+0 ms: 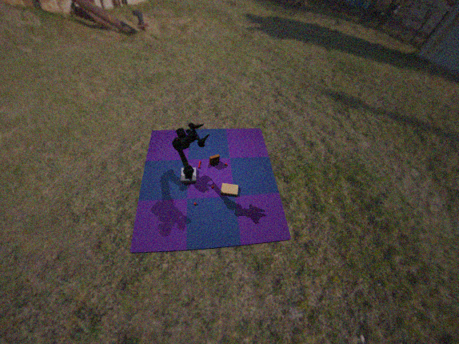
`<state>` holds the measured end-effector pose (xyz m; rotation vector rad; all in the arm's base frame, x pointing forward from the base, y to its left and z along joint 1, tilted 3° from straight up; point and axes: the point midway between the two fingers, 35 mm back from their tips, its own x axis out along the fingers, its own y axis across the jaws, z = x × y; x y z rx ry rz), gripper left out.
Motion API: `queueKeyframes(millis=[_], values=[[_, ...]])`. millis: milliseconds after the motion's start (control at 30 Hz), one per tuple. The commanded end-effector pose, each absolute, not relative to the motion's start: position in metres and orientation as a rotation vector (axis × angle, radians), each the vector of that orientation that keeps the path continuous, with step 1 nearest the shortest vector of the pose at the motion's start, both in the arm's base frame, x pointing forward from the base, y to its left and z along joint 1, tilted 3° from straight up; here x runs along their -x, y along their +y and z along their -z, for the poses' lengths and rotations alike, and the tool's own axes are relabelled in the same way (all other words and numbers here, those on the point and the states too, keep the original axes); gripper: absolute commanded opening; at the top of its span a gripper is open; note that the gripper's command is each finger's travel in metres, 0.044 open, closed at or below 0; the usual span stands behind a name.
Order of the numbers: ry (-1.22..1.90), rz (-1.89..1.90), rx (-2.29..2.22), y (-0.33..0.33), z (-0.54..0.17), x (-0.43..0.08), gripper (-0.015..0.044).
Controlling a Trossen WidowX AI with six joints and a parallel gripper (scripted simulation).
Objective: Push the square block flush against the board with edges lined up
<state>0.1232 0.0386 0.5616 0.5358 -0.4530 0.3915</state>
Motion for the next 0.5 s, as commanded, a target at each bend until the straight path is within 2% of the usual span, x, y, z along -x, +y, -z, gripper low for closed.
queueKeyframes(millis=[0,467], values=[[-0.453,-0.392,-0.536,0.039,-0.562,-0.123,0.0374],[-0.454,-0.409,-0.587,0.011,-0.564,-0.142,0.0006]])
